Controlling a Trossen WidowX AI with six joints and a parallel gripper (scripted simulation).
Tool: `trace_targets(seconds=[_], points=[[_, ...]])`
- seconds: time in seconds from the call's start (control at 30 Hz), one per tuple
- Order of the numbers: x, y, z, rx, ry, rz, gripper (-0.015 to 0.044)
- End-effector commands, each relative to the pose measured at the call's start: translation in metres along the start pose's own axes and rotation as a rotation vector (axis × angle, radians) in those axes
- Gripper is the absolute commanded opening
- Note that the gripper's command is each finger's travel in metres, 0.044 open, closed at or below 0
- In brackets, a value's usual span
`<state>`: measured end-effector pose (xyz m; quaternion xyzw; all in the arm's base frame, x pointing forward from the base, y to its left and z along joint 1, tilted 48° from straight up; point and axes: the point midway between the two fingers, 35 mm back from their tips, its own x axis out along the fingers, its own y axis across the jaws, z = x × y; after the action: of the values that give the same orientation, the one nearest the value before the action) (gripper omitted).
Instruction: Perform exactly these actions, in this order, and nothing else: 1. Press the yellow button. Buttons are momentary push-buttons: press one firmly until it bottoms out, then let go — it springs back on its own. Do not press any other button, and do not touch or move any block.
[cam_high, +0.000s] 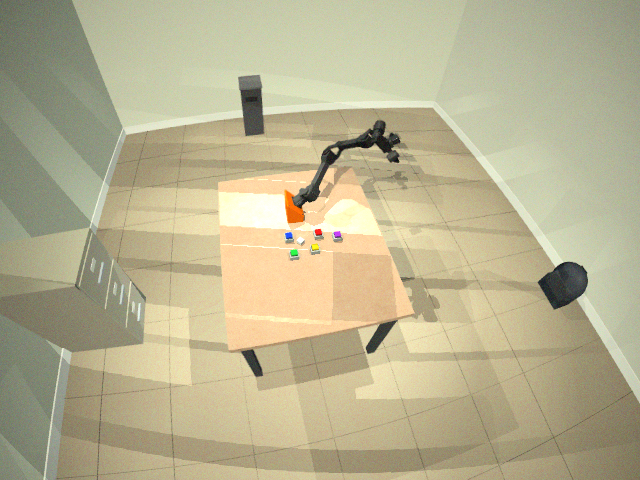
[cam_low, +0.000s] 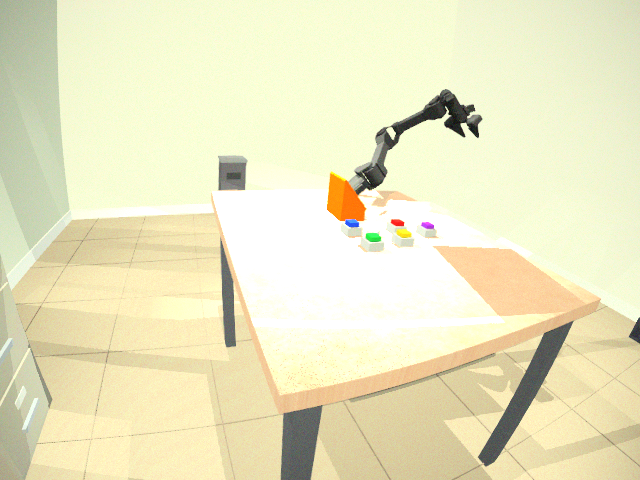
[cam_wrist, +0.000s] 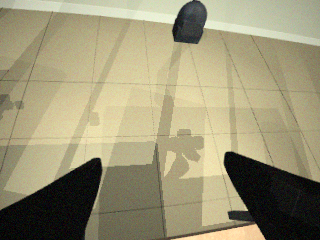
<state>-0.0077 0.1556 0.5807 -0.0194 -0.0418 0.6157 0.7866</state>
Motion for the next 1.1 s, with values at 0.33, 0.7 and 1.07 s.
trace_targets(seconds=[0.33, 0.7, 1.07], points=[[-0.004, -0.147, -0.027, 0.214, -0.071, -0.196, 0.04], [-0.039, -0.301, -0.136, 0.522, 0.006, -0.487, 0.04], [-0.098, -0.373, -0.302, 0.877, 0.249, -0.7, 0.04]])
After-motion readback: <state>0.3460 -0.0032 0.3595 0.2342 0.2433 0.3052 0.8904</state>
